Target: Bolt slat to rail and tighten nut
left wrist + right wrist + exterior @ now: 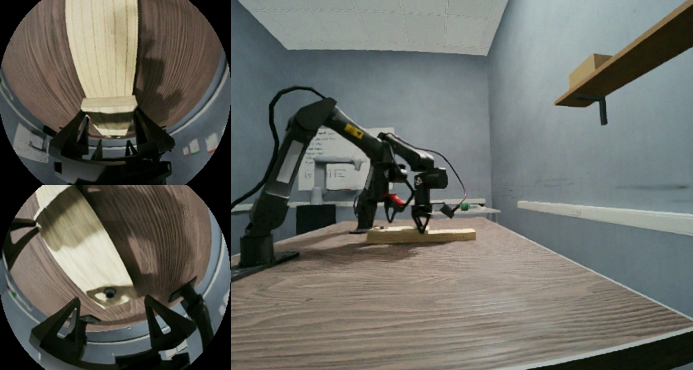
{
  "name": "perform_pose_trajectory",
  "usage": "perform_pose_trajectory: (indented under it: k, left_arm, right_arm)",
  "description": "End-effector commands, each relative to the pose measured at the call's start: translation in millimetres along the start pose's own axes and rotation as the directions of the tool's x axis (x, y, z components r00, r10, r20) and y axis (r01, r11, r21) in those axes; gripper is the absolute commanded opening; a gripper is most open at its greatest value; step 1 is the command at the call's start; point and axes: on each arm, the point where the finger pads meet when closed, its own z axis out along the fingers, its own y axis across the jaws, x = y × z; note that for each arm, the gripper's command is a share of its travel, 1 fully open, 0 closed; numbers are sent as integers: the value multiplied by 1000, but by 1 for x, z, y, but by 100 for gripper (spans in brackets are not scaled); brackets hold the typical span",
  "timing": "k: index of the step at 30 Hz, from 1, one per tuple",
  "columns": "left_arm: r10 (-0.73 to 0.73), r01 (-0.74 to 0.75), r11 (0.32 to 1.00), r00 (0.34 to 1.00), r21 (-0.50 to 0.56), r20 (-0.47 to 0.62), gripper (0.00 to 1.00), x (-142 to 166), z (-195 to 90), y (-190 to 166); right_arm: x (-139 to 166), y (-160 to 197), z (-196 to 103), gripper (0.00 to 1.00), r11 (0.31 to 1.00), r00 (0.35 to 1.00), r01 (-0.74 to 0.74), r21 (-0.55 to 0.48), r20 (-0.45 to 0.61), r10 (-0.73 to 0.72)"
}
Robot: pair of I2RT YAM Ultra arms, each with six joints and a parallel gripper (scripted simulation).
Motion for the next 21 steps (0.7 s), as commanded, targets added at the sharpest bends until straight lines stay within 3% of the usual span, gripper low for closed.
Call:
perform_pose_trajectory:
  k: [1, 14, 16, 17, 21]
  left_arm:
    - [-1, 1, 1000, 1000, 8, 11, 72, -2, -4, -1]
    - [-1, 1, 1000, 1000, 8, 11, 72, -2, -4, -1]
    - [-1, 1, 1000, 1000, 8, 11, 95, -2, -4, -1]
    - [-1, 1, 1000, 1000, 8, 11, 100, -2, -4, -1]
    - [-1, 1, 1000, 1000, 8, 11, 100, -2, -4, -1]
  right_arm:
    - [0, 1, -41, 100, 1000, 1000, 0, -27, 6, 0]
    - [0, 1, -47, 100, 1000, 1000, 0, -28, 7, 0]
    - [0, -1, -18, 100, 1000, 1000, 0, -13, 3, 0]
    - [0, 1, -11, 100, 1000, 1000, 0, -12, 3, 0]
    - [0, 2, -3, 100, 1000, 1000, 0, -11, 3, 0]
